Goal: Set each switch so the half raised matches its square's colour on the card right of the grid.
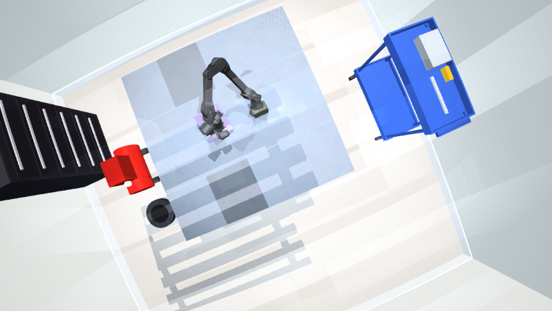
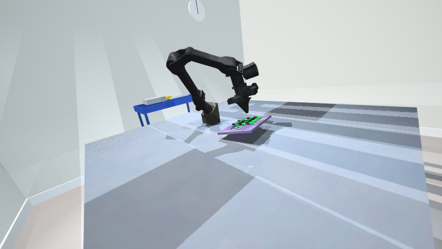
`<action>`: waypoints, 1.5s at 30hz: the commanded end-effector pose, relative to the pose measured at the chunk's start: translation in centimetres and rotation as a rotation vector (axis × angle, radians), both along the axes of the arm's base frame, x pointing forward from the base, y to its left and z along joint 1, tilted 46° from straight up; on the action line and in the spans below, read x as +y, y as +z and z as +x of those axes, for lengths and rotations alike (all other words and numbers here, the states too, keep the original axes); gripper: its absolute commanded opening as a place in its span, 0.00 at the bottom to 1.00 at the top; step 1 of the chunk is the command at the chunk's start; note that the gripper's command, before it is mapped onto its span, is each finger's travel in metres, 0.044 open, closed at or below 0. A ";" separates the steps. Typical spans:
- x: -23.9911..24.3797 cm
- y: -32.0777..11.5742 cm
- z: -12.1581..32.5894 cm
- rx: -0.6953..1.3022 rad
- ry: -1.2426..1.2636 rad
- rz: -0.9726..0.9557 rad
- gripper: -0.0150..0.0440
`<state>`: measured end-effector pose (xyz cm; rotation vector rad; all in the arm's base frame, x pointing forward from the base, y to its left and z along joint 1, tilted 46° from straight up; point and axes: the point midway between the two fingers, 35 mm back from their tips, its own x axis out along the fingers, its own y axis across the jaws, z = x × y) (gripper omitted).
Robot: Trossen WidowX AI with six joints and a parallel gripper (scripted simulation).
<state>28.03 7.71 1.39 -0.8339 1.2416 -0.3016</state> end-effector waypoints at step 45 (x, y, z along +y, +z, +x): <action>-1.7 -1.7 0.8 -0.002 0.003 -0.008 0.25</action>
